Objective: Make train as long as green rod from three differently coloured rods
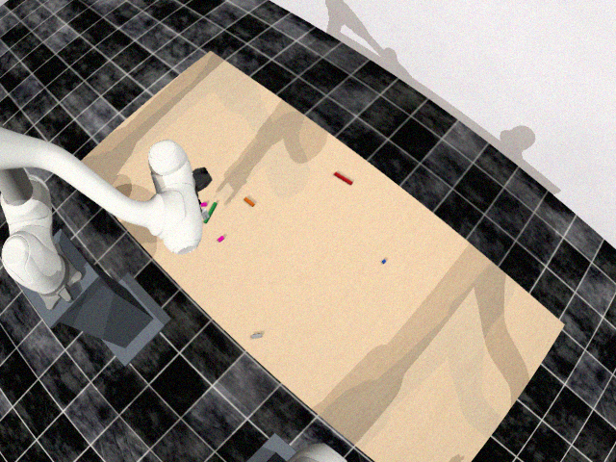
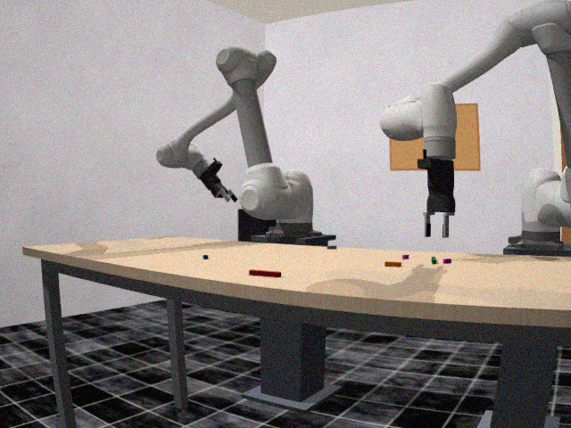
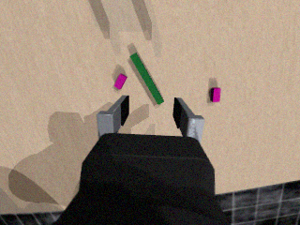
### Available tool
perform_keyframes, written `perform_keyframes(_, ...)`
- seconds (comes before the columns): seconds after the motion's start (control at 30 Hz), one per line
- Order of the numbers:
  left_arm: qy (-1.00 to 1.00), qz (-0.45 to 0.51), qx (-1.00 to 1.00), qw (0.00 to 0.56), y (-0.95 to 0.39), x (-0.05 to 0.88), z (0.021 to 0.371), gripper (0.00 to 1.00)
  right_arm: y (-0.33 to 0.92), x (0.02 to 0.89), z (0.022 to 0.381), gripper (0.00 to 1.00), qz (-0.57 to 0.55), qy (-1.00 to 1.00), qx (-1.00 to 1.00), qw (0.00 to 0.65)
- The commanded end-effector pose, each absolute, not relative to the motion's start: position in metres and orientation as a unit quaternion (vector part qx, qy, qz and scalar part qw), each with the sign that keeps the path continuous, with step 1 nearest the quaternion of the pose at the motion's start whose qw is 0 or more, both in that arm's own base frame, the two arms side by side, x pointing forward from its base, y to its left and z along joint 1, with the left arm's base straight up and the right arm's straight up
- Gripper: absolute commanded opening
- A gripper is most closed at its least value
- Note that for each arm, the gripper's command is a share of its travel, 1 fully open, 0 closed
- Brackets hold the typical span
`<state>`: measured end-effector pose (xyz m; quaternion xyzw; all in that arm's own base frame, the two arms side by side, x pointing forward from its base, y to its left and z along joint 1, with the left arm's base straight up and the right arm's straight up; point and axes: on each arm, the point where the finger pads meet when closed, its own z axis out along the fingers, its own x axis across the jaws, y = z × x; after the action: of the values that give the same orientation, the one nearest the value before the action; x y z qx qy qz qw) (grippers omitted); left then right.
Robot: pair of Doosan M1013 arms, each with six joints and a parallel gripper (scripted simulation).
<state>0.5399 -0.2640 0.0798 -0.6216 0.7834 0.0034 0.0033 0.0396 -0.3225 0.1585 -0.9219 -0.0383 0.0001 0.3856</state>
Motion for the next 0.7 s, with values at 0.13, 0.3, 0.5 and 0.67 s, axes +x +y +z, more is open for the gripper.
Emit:
perform_keyframes(0.13, 0.867, -0.003, -0.499, 0.000, -0.257, 0.545, 0.080, 1.00, -0.322, 0.042, 0.159, 1.00, -0.005, -0.037, -0.923, 0.383)
perform_keyframes(0.3, 0.904, -0.003, -0.427, 0.000, -0.254, 0.545, 0.080, 1.00, -0.322, 0.042, 0.159, 1.00, -0.005, -0.037, -0.923, 0.383)
perform_keyframes(0.5, 0.930, -0.003, -0.368, 0.000, -0.251, 0.545, 0.080, 1.00, -0.322, 0.042, 0.159, 1.00, -0.005, -0.037, -0.923, 0.383)
perform_keyframes(0.67, 0.963, -0.003, -0.270, 0.001, -0.245, 0.544, 0.080, 1.00, -0.322, 0.042, 0.159, 1.00, -0.005, -0.037, -0.923, 0.383)
